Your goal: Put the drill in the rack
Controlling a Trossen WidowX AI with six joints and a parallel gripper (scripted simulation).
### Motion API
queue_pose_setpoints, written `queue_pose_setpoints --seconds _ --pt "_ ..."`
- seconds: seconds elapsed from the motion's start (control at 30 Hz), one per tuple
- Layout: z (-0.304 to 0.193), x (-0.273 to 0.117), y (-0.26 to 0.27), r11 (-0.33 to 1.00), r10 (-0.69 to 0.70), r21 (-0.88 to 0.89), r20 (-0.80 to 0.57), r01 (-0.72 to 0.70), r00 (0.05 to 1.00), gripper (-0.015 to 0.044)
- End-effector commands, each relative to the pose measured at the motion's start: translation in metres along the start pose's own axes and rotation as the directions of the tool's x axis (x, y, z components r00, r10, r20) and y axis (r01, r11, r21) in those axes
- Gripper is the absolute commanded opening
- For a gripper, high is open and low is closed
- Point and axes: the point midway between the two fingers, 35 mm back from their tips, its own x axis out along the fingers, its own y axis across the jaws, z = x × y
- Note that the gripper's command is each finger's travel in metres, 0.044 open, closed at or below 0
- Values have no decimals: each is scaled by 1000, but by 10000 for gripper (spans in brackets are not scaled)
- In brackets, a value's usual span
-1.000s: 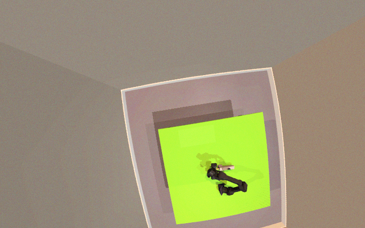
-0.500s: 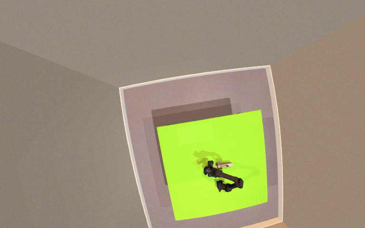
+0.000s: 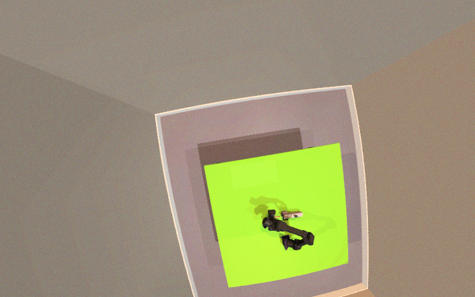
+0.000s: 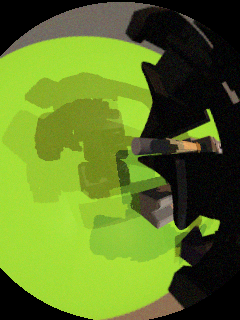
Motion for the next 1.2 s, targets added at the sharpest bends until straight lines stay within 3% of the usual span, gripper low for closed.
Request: queue_pose_setpoints --seconds 0.0,1.17 --pt "2 -1 0 1000 5 3 0 -5 1000 0" --pt "-1 -14 6 1000 5 3 0 -5 1000 0"
